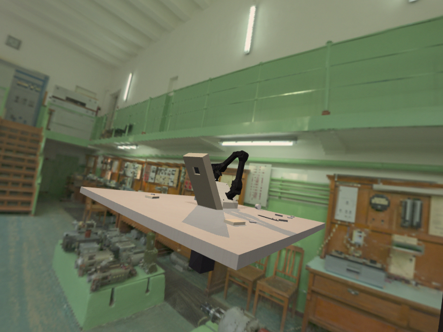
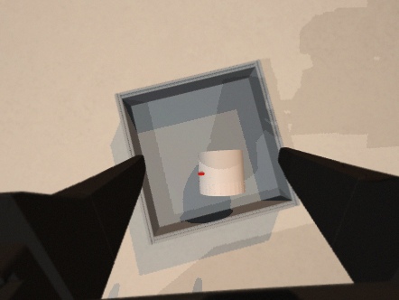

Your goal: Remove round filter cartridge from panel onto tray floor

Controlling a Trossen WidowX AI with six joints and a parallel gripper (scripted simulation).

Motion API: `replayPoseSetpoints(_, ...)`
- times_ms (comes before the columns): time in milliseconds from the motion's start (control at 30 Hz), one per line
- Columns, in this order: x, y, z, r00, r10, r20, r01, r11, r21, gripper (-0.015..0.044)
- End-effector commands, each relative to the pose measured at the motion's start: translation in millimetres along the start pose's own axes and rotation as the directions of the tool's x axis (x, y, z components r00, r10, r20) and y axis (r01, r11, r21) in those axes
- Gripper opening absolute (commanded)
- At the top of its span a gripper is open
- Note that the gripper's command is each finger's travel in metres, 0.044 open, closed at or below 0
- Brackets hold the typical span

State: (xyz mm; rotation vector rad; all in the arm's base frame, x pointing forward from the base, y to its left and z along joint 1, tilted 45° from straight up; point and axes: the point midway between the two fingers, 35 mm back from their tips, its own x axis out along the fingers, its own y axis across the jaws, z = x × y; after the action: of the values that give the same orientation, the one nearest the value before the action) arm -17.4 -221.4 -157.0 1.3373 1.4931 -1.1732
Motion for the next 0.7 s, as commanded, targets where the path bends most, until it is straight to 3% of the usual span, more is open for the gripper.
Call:
replayPoseSetpoints(0,-22.9,0.8,13.1,1.000,0.003,0.017,-0.003,1.000,0.004,0.0440)
replayPoseSetpoints(667,-14.0,-0.1,12.8,1.000,0.001,0.031,-0.001,1.000,0.003,0.0440)
